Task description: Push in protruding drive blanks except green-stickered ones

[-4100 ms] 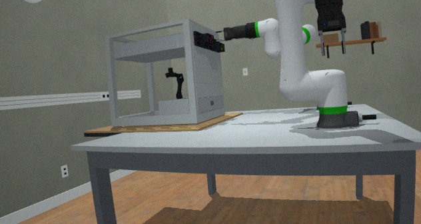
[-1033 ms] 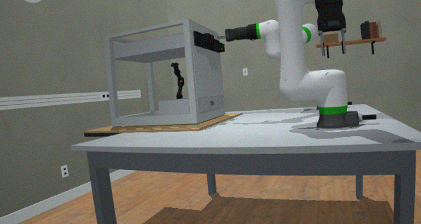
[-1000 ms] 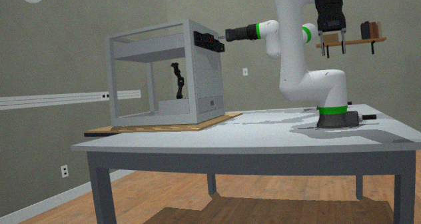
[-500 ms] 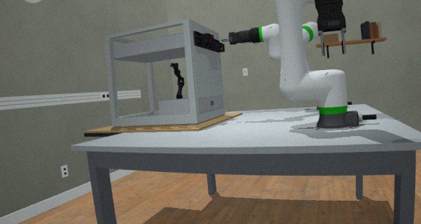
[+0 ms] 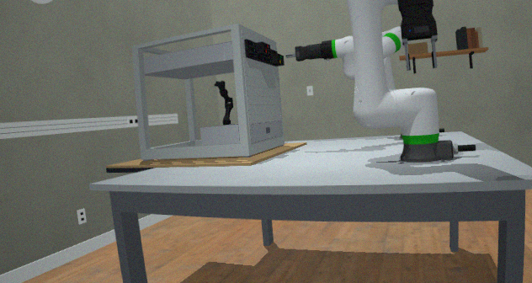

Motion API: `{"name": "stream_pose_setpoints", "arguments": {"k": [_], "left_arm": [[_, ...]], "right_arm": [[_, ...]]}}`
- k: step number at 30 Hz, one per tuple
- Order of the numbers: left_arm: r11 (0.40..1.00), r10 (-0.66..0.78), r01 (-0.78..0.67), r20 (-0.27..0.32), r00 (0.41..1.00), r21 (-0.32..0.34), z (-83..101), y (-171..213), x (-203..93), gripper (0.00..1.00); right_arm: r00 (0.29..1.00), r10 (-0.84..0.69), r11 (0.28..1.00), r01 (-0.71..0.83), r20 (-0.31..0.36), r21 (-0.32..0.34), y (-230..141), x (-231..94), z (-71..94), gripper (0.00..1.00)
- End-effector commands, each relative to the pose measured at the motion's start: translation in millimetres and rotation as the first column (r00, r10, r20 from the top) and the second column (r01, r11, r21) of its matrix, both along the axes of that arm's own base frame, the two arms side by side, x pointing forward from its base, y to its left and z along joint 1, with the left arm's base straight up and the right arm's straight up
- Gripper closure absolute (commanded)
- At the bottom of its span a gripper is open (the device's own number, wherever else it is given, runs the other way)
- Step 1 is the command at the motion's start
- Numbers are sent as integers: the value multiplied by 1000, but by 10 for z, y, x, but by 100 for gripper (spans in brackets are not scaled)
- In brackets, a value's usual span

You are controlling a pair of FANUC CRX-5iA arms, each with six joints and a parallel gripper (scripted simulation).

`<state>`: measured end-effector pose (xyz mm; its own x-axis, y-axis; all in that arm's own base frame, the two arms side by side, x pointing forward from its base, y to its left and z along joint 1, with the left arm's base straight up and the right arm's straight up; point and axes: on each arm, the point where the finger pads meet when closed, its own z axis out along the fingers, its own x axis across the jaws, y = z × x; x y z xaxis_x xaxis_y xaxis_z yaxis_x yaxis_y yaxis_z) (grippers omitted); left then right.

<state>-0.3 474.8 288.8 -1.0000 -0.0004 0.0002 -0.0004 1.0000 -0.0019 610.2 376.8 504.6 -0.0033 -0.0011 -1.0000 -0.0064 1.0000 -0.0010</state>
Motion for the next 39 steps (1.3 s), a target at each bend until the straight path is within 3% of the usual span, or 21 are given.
{"name": "stream_pose_setpoints", "arguments": {"k": [1, 13, 33, 39], "left_arm": [[1000, 0, 0, 0, 1000, 2, 9, 2, 1, 0], [1000, 0, 0, 0, 1000, 2, 9, 2, 1, 0], [1000, 0, 0, 0, 1000, 2, 9, 2, 1, 0], [1000, 0, 0, 0, 1000, 2, 9, 2, 1, 0]], "right_arm": [[1000, 3, 1000, -3, 4, 2, -187, -12, -14, 100], [1000, 3, 1000, -3, 4, 2, -698, -39, -106, 100], [1000, 3, 1000, -3, 4, 2, -816, -39, -128, 100], [1000, 3, 1000, -3, 4, 2, -814, 189, -127, 100]]}}
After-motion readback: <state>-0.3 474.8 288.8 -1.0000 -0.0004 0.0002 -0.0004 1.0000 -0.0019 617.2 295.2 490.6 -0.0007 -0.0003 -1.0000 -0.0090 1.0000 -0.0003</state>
